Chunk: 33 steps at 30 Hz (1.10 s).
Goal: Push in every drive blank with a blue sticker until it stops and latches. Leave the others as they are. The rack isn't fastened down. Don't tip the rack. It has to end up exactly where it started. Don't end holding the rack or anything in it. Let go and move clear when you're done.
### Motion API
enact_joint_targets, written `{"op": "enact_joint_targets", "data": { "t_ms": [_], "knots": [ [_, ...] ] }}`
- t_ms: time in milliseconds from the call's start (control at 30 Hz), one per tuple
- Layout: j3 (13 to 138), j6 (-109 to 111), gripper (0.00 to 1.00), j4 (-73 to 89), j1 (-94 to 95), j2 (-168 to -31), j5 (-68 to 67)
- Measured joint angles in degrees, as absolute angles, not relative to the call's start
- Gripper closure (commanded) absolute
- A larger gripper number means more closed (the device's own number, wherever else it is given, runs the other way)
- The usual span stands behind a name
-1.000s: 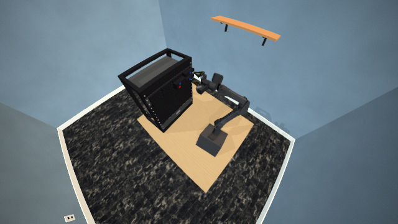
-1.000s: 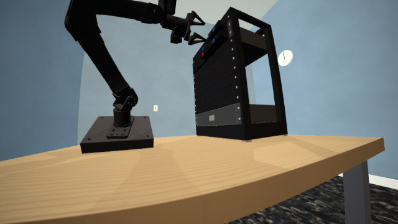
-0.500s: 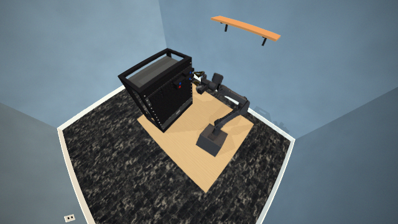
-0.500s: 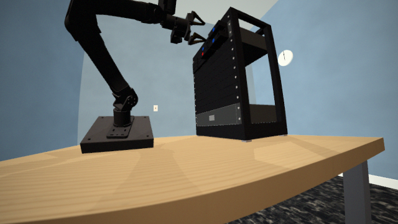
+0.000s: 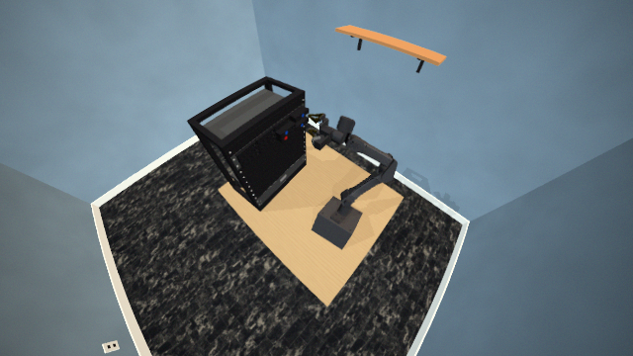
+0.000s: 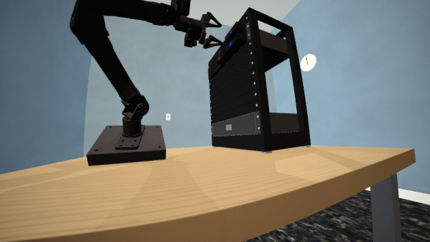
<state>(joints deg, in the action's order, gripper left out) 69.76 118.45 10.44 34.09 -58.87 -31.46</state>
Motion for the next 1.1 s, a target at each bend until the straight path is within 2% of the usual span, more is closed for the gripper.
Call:
{"op": "enact_joint_targets", "data": {
  "t_ms": [300,333,1100],
  "knots": [
    [69.76,118.45,0.0,10.44,34.09,-58.87,-31.46],
    [69.76,118.45,1.0,10.44,34.09,-58.87,-31.46],
    [69.76,118.43,1.0,10.44,34.09,-58.87,-31.46]
  ]
}}
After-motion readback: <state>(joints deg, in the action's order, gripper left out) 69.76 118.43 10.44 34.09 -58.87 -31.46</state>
